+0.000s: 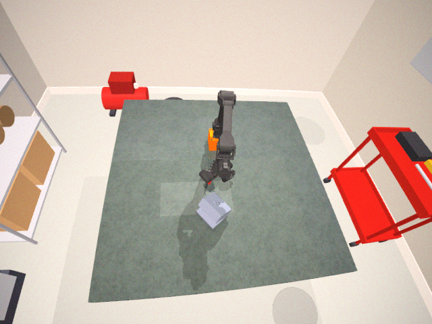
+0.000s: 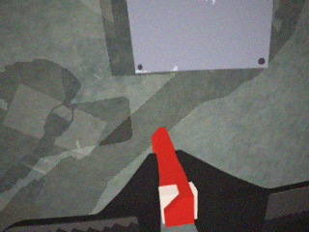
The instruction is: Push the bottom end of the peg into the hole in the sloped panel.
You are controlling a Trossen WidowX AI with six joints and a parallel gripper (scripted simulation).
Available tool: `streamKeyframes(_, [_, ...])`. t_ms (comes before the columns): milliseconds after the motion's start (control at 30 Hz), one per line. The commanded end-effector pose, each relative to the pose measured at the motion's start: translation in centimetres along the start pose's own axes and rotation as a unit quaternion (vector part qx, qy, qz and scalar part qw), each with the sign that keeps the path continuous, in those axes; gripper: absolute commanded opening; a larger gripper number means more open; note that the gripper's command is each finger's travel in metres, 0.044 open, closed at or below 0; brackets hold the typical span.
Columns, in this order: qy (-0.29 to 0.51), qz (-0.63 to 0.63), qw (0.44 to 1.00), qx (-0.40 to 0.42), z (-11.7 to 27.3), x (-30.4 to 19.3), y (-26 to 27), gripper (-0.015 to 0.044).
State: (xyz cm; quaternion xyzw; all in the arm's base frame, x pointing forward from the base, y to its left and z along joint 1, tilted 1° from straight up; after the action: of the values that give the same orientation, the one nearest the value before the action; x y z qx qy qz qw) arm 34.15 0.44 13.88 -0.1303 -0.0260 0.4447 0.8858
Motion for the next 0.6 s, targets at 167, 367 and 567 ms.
streamKeyframes(167, [0.002,0.056,0.998,-0.017,0.5,0.8,-0.1,0.0])
streamKeyframes(367, [0.004,0.093,0.995,-0.025,0.7,1.2,0.0,0.0])
streamKeyframes(567, [0.007,0.129,0.991,-0.033,0.9,1.7,0.1,0.0])
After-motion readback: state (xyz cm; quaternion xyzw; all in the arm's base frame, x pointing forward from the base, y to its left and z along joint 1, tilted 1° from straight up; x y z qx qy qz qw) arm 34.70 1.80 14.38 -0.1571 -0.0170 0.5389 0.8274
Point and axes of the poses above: the point midway between the two fingers, 35 mm back from their tips, its own z axis back along the fingers, its own y axis across the jaws, x = y × z, the point moved 5 cm from there along z, back along the fingers, and after that the axes turned 6 degrees about z, right-handed, at the moved point
